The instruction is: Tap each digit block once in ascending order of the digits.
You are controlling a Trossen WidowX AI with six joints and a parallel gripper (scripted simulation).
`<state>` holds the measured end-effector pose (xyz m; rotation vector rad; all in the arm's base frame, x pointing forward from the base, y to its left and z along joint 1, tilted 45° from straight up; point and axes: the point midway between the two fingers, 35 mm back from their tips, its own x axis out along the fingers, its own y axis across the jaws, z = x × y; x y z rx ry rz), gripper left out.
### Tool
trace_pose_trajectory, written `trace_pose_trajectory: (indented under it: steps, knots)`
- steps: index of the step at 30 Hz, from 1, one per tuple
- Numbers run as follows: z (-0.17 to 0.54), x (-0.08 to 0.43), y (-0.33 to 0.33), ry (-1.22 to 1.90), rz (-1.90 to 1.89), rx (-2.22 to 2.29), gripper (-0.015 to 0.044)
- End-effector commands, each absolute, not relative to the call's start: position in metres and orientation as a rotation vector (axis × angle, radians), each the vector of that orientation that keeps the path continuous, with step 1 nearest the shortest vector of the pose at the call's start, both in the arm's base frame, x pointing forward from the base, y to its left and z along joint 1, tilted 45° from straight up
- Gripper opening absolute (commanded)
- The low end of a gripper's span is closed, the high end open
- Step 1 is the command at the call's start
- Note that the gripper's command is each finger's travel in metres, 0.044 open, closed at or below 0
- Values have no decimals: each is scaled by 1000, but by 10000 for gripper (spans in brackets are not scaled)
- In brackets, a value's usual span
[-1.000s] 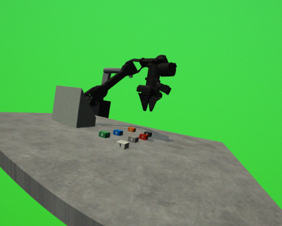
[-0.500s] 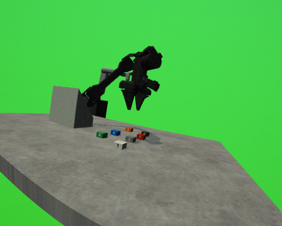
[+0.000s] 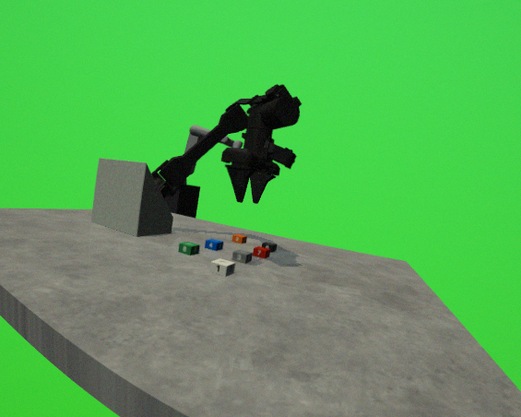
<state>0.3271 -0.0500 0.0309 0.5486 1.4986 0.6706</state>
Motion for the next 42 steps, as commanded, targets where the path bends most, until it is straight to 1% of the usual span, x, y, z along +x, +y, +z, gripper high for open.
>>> trace_pose_trajectory:
  steps: [1, 4, 12, 35, 37, 42]
  knots:
    - [30, 327, -51, 1500, 671, 540, 400]
    - [19, 334, -65, 1500, 669, 538, 400]
    - [-51, 351, -135, 1499, 667, 534, 400]
    - [-53, 351, -137, 1498, 667, 534, 400]
    - [-61, 352, -129, 1499, 668, 533, 348]
    - [-109, 348, -82, 1497, 670, 535, 216]
